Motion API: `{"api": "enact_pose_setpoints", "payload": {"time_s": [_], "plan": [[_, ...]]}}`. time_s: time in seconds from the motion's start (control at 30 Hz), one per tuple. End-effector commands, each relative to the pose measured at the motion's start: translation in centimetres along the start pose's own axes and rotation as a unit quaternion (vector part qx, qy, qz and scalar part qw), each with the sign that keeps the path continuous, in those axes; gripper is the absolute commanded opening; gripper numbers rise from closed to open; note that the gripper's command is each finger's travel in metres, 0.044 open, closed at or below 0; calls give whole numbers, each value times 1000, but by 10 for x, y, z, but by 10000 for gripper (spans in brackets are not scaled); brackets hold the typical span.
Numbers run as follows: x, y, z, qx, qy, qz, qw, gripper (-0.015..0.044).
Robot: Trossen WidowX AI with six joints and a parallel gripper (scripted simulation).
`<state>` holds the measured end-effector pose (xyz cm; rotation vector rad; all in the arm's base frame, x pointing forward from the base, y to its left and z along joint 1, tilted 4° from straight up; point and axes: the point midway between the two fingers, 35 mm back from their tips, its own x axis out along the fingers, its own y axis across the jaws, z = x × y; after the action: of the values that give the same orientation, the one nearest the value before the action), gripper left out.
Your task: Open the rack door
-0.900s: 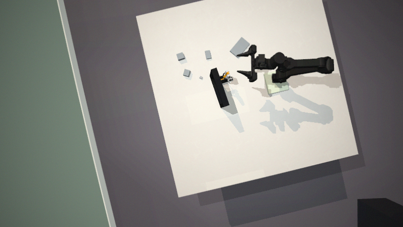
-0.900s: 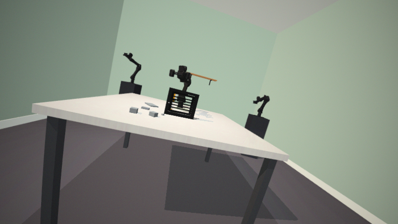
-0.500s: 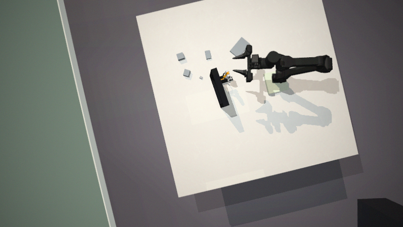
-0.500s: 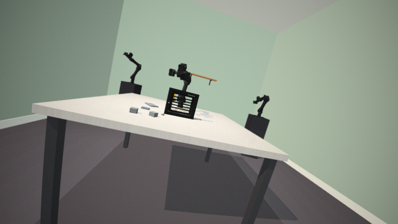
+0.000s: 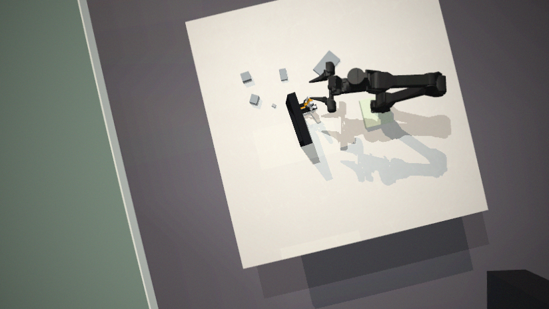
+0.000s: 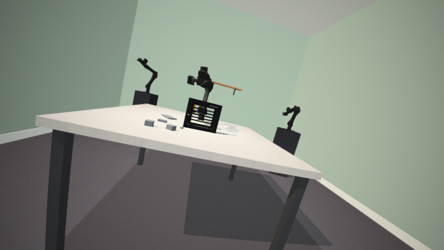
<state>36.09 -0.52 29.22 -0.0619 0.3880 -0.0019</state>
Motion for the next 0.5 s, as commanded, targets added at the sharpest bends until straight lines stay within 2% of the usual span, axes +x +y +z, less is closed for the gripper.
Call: {"api": "enact_pose_setpoints", "payload": {"time_s": [0.0,0.47], "plan": [[6,0,-1,-8,30,1,1000,299],[24,4,-13,-34,158,16,987,299]]}}
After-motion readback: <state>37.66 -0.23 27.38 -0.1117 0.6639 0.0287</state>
